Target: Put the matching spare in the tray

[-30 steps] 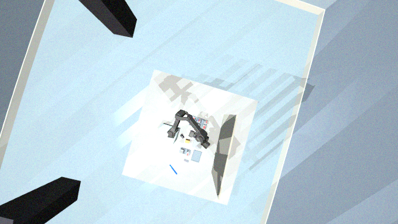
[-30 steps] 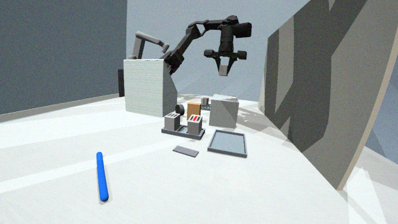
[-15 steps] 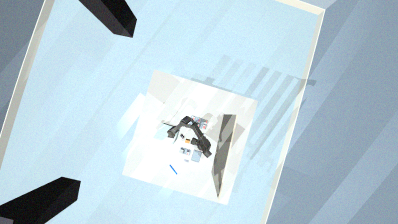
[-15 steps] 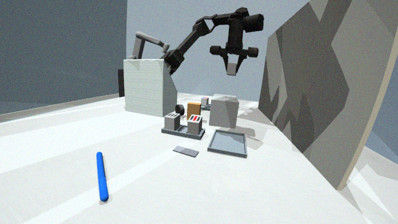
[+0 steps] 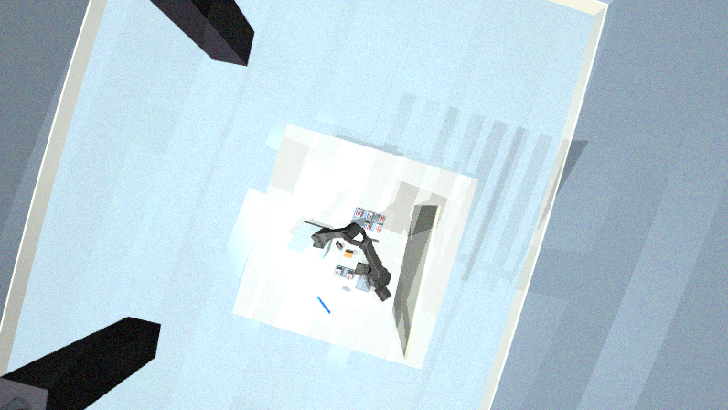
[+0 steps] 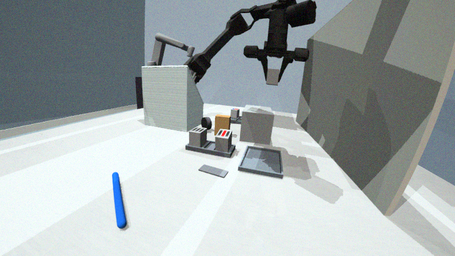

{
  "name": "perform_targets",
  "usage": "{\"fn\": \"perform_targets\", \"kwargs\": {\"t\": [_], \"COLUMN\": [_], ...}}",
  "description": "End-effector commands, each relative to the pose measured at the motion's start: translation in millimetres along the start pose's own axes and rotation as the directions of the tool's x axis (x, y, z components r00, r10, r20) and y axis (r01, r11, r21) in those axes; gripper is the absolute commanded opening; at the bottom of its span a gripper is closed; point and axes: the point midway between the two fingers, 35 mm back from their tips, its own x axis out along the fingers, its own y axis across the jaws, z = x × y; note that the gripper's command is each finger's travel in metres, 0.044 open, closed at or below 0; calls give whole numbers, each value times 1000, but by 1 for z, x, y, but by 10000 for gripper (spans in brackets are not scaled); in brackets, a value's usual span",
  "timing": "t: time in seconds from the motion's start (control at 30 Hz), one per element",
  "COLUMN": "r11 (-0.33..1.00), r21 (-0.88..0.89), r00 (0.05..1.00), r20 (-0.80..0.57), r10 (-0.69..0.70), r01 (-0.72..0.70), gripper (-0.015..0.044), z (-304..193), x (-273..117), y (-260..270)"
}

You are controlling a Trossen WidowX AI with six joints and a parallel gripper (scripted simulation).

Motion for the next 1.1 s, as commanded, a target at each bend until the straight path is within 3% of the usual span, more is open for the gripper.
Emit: {"fn": "perform_targets", "kwargs": {"t": [0.0,0.77,1.07], "r11": [1000,1000,1000], "r21": [-9,-30,-30], "r00": [1000,1000,1000], "r20": [-8,17,18], "r10": [-7,-9,-9], "r01": [7,9,9], "gripper": [0,0,0], "z": [-20,-139,-143], "x": [-1,29,35], "y": [-5,-8,-8]}}
